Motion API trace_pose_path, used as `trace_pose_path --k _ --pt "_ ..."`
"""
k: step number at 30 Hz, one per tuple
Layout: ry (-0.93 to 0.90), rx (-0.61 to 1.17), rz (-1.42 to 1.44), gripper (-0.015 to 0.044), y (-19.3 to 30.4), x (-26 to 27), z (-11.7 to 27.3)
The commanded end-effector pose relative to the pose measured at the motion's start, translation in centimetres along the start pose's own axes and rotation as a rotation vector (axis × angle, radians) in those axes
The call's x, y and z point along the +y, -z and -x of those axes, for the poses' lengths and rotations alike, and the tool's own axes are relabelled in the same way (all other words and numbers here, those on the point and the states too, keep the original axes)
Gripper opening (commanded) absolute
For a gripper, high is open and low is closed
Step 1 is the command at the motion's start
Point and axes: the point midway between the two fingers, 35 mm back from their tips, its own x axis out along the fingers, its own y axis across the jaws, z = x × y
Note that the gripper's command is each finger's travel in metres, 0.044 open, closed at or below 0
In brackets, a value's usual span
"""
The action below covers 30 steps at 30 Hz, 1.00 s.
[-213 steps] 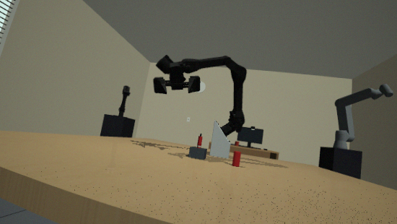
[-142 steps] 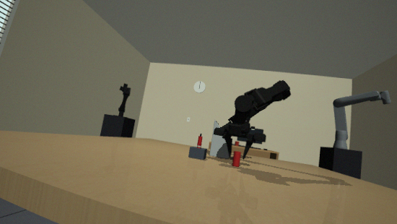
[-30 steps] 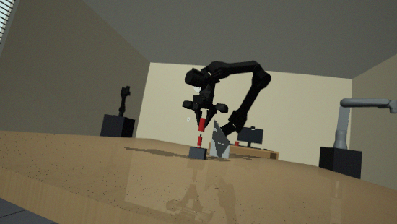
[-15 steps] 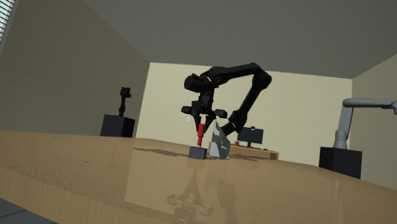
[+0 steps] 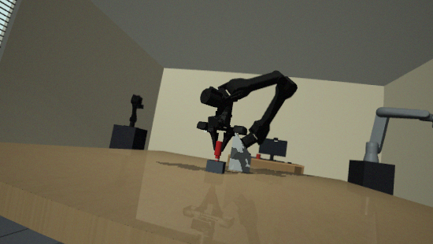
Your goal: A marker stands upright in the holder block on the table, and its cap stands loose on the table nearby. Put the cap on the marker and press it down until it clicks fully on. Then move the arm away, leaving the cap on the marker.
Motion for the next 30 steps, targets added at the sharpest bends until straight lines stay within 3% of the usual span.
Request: trace_pose_path --k 1,10,26,30 --pt "-0.004 0.000 -0.006 0.0000 0.1 0.0 -0.6" --pt "-0.004 0.000 -0.006 0.0000 0.1 0.0 -0.7" --pt "-0.002 0.002 -0.001 0.0420 0.1 0.0 -0.6" --pt "0.000 0.002 -0.001 0.0440 0.0 0.0 0.6"
